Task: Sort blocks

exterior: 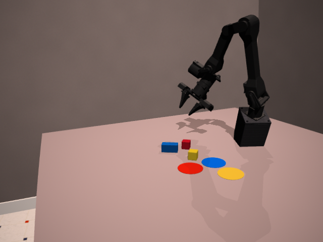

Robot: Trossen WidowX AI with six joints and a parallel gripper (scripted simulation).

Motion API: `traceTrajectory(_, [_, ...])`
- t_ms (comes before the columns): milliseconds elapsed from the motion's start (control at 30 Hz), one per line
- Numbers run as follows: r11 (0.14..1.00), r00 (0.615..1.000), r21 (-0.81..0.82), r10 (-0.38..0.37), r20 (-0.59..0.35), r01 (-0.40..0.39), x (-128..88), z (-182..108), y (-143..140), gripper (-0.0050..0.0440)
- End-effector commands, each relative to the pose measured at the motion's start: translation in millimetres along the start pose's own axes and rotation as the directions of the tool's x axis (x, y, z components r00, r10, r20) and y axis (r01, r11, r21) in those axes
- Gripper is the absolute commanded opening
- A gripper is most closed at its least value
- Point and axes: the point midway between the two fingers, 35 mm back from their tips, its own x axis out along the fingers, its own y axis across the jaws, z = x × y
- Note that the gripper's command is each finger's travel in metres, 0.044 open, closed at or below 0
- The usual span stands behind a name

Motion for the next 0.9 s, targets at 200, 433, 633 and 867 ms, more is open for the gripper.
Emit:
traceTrajectory(200, [0.846,0.983,-0.501,-0.169,0.078,0.185,21,-70,-10,0.0265])
traceTrajectory(433, [0.59,0.949,-0.753,-0.278,0.151,0.292,29,-106,-35,0.0265])
traceTrajectory(633, [0.355,0.914,-0.872,-0.345,0.214,0.338,30,-130,-57,0.0265])
traceTrajectory(867, [-0.014,0.862,-0.946,-0.409,0.301,0.324,25,-170,-97,0.0265])
